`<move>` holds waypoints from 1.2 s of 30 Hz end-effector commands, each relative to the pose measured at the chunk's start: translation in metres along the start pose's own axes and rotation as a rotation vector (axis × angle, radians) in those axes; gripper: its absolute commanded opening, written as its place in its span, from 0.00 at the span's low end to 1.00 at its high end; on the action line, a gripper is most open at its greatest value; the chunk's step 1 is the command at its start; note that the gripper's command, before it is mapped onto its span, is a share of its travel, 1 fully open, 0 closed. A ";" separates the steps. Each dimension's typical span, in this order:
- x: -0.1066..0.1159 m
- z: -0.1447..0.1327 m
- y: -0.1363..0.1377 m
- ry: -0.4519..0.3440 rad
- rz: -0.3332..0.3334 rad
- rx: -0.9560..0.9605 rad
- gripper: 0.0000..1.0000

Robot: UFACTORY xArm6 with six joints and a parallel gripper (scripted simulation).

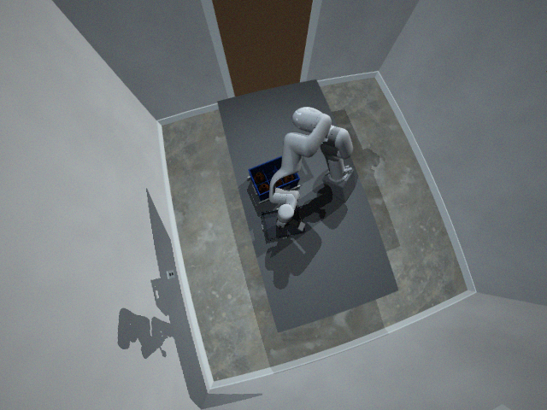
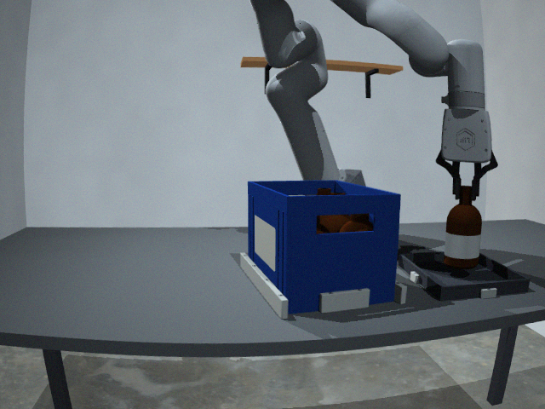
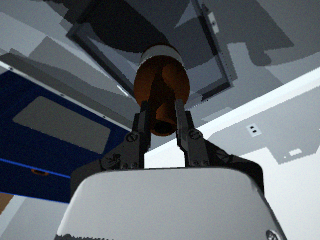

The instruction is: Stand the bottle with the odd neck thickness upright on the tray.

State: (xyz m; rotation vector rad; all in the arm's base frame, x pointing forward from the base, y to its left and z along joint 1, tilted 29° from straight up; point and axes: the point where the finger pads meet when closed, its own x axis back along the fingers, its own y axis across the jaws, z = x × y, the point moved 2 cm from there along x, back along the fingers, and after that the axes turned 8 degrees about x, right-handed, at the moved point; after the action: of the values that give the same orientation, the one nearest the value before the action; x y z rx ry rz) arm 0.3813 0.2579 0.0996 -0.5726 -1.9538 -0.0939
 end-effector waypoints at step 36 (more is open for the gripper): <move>-0.006 -0.001 0.001 -0.001 -0.004 -0.001 0.00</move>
State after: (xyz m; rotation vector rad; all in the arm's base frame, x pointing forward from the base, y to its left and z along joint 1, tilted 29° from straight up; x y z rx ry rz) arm 0.3838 0.2558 0.0939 -0.5724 -1.9539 -0.0941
